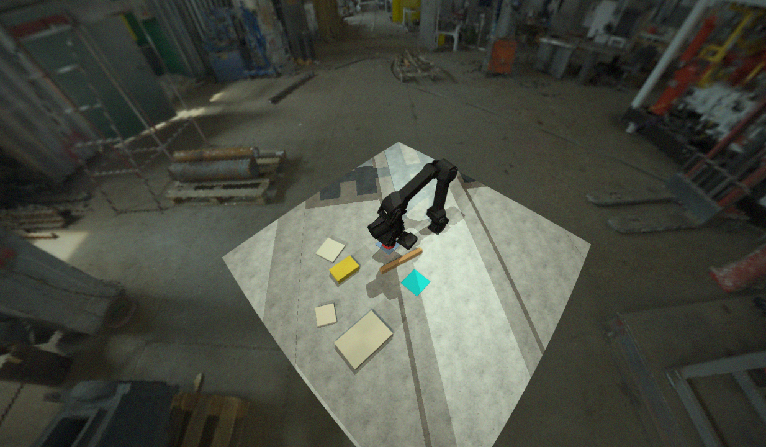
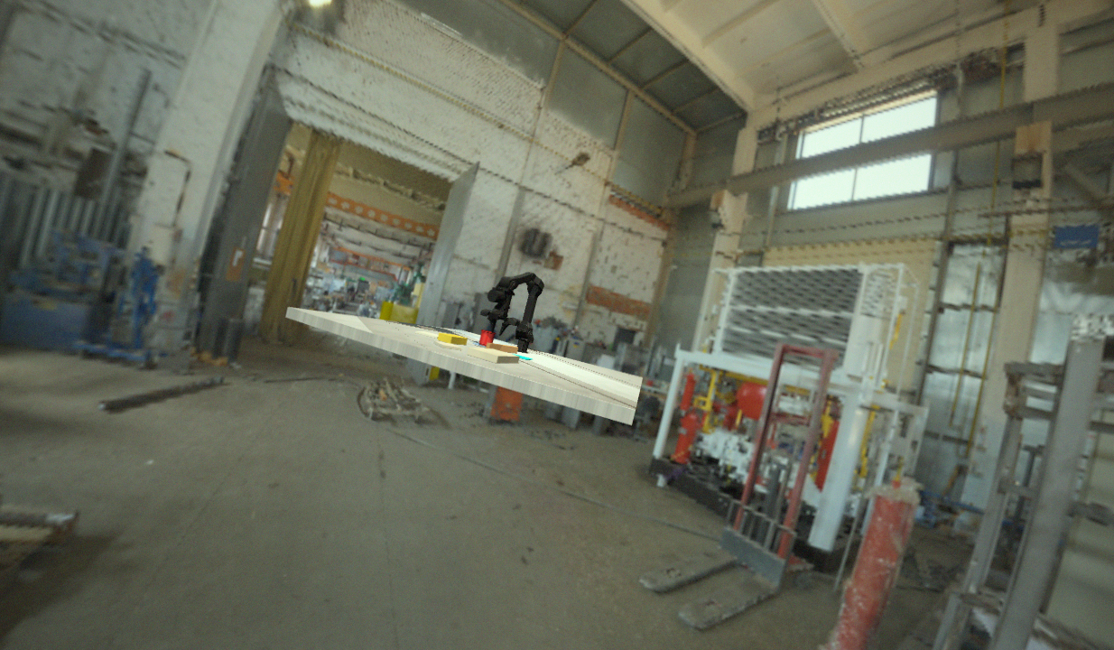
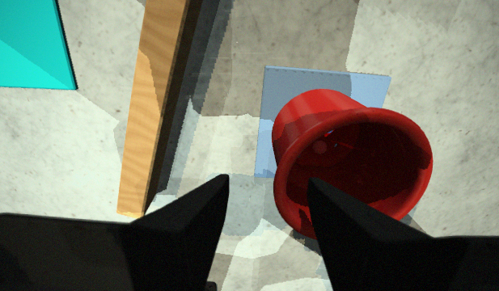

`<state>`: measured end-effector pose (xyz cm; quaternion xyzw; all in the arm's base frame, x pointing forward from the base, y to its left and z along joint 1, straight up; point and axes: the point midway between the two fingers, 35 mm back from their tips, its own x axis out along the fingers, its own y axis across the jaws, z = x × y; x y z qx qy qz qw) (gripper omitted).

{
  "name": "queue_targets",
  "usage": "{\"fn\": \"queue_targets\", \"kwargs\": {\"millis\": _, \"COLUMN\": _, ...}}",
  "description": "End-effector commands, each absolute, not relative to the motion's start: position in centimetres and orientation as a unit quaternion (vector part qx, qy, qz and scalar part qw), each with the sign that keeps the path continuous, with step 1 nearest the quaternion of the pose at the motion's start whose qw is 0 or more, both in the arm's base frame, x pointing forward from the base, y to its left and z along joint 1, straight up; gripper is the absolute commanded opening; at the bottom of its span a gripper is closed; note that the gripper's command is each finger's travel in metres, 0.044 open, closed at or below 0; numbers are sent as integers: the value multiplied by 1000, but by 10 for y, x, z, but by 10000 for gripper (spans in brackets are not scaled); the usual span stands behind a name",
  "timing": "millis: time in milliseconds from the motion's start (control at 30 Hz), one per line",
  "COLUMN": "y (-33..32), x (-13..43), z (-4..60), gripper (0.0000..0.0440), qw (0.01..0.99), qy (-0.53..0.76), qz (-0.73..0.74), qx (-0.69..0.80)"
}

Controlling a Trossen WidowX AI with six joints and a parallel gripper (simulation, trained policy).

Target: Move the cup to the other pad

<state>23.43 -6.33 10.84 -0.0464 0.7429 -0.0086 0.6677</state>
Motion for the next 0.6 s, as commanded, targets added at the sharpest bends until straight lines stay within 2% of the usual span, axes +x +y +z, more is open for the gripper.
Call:
{"fn": "queue_targets", "kwargs": {"millis": 0, "y": -67, "x": 231, "z": 96, "gripper": 189, "qw": 659, "qy": 750, "qz": 5, "qx": -56}}
{"fn": "queue_targets", "kwargs": {"millis": 367, "y": -70, "x": 227, "z": 64, "gripper": 188, "qw": 648, "qy": 754, "qz": 61, "qx": -88}}
{"fn": "queue_targets", "kwargs": {"millis": 567, "y": -73, "x": 224, "z": 52, "gripper": 44, "qw": 639, "qy": 754, "qz": 98, "qx": -119}}
